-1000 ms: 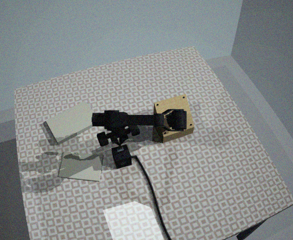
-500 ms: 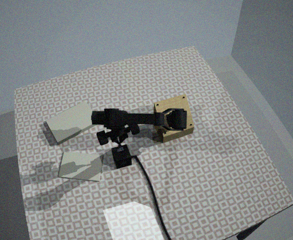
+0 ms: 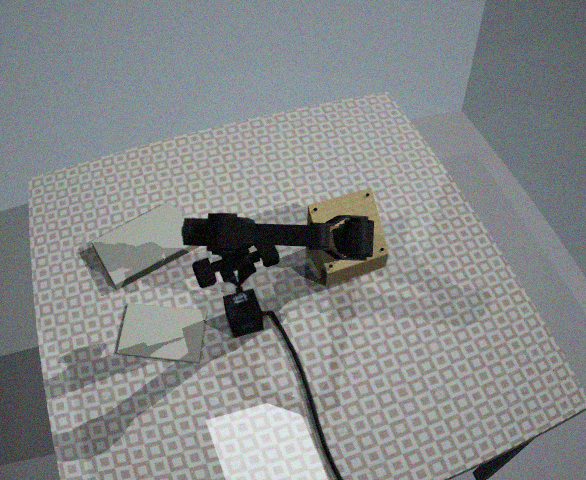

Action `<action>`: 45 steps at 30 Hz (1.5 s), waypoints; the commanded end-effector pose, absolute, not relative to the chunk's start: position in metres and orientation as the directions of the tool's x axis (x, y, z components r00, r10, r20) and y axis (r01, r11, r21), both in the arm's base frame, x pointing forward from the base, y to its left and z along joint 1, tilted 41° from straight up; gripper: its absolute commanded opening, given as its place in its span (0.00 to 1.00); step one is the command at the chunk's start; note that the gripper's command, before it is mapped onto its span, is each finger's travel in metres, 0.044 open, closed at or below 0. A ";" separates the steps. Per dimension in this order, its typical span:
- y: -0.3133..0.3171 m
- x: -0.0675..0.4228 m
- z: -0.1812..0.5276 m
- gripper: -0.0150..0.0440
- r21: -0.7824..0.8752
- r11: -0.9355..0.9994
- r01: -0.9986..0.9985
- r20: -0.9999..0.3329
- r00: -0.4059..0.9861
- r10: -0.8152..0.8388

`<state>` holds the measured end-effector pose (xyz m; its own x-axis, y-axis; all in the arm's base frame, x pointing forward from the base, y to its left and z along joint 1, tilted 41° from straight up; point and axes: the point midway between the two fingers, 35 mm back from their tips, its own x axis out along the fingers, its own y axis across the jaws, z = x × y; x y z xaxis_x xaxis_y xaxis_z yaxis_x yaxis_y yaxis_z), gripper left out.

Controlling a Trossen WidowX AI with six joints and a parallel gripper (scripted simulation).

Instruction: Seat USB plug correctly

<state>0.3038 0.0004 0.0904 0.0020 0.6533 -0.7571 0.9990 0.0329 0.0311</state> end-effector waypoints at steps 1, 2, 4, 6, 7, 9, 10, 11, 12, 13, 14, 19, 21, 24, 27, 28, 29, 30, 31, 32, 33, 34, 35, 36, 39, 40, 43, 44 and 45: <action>-0.003 0.305 0.093 0.25 0.037 0.033 0.999 -0.761 0.007 0.649; -0.004 0.305 0.094 0.25 0.037 0.033 0.999 -0.761 0.007 0.649; -0.004 0.305 0.094 0.25 0.037 0.033 0.999 -0.761 0.007 0.649; -0.003 0.305 0.093 0.25 0.039 0.037 0.999 -0.759 0.005 0.651; -0.002 0.304 0.093 0.25 0.044 0.044 0.998 -0.759 0.005 0.651; -0.002 0.304 0.093 0.25 0.063 0.067 0.996 -0.758 0.004 0.652; -0.002 0.304 0.093 0.25 0.075 0.081 0.994 -0.758 0.004 0.652; -0.002 0.304 0.092 0.25 0.088 0.097 0.991 -0.758 0.004 0.652; -0.001 0.304 0.092 0.25 0.103 0.114 0.988 -0.758 0.004 0.653; -0.001 0.304 0.092 0.25 0.120 0.134 0.984 -0.758 0.004 0.653; -0.001 0.304 0.092 0.25 0.138 0.155 0.978 -0.758 0.003 0.653; -0.001 0.304 0.092 0.25 0.224 0.256 0.940 -0.757 0.003 0.653; -0.001 0.304 0.092 0.25 0.256 0.293 0.921 -0.757 0.003 0.653; -0.001 0.304 0.092 0.25 0.302 0.346 0.888 -0.757 0.003 0.653; -0.001 0.304 0.092 0.25 0.346 0.398 0.850 -0.757 0.003 0.653; -0.001 0.304 0.092 0.25 0.361 0.414 0.835 -0.757 0.003 0.653; -0.001 0.304 0.092 0.25 0.375 0.431 0.821 -0.757 0.003 0.653; -0.001 0.304 0.092 0.25 0.389 0.447 0.806 -0.757 0.003 0.653; -0.001 0.304 0.092 0.25 0.403 0.463 0.790 -0.757 0.003 0.653; -0.001 0.304 0.092 0.25 0.416 0.478 0.773 -0.757 0.003 0.653; -0.001 0.304 0.092 0.25 0.429 0.494 0.757 -0.757 0.003 0.653; -0.001 0.304 0.092 0.25 0.442 0.509 0.739 -0.757 0.003 0.653; -0.001 0.304 0.092 0.25 0.454 0.523 0.721 -0.757 0.003 0.653; -0.001 0.304 0.092 0.25 0.466 0.537 0.703 -0.757 0.003 0.653; -0.001 0.304 0.092 0.25 0.501 0.577 0.645 -0.757 0.003 0.653; -0.001 0.304 0.092 0.25 0.511 0.590 0.625 -0.757 0.003 0.653; -0.001 0.304 0.092 0.25 0.542 0.626 0.561 -0.757 0.003 0.653; -0.001 0.304 0.092 0.25 0.551 0.636 0.540 -0.757 0.003 0.653; -0.001 0.304 0.092 0.25 0.560 0.647 0.517 -0.757 0.003 0.653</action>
